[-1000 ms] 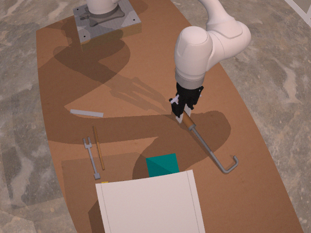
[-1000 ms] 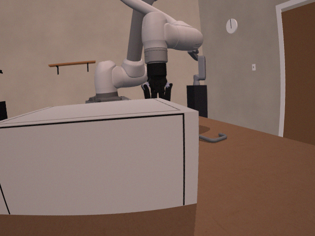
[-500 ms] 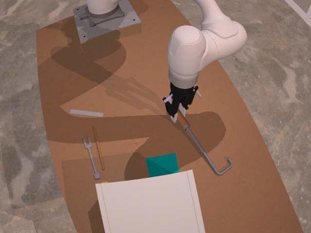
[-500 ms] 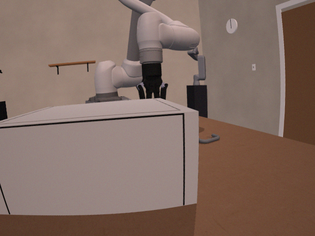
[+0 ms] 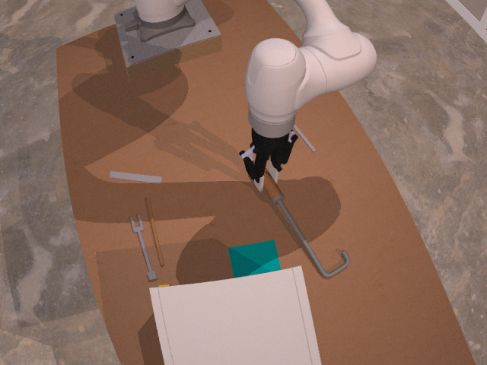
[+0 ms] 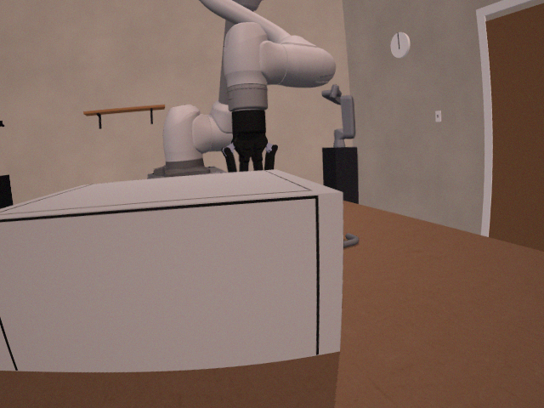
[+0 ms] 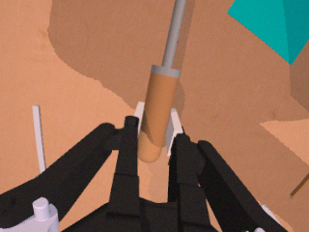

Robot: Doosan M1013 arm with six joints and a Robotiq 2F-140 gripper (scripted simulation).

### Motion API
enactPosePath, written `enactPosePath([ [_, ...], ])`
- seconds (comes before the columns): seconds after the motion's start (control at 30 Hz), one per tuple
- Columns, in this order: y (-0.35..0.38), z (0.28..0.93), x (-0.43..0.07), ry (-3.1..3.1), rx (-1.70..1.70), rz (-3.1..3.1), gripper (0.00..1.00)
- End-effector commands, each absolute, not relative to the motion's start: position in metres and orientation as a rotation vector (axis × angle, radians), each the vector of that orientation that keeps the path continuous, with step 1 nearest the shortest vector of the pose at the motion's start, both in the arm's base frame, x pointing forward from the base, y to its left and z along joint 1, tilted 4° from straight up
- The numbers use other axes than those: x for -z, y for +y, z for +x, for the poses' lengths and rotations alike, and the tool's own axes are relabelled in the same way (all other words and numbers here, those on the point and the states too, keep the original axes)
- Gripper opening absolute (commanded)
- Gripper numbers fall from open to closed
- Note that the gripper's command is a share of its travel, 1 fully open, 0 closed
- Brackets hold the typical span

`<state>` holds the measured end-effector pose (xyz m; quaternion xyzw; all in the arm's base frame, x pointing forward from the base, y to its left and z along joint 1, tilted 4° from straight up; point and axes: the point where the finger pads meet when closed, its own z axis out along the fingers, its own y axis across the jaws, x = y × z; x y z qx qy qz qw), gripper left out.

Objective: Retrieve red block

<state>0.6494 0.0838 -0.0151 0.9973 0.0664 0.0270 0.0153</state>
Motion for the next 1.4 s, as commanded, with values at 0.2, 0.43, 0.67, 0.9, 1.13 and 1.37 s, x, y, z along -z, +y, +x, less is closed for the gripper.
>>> enactPosePath([
  [0.2,0.064,0.64,0.015,0.148,-0.085,3.108,0.0],
  [0.43,0.045,0.631,0.015,0.092,-0.086,3.111,0.0],
  [0.67,0.031,0.624,0.015,0.05,-0.087,3.112,0.0],
  [0.9,0.011,0.615,0.015,-0.007,-0.087,3.114,0.0],
  [1.13,-0.008,0.606,0.015,-0.063,-0.088,3.114,0.0],
  [1.37,-0.021,0.6,0.015,-0.101,-0.089,3.114,0.0],
])
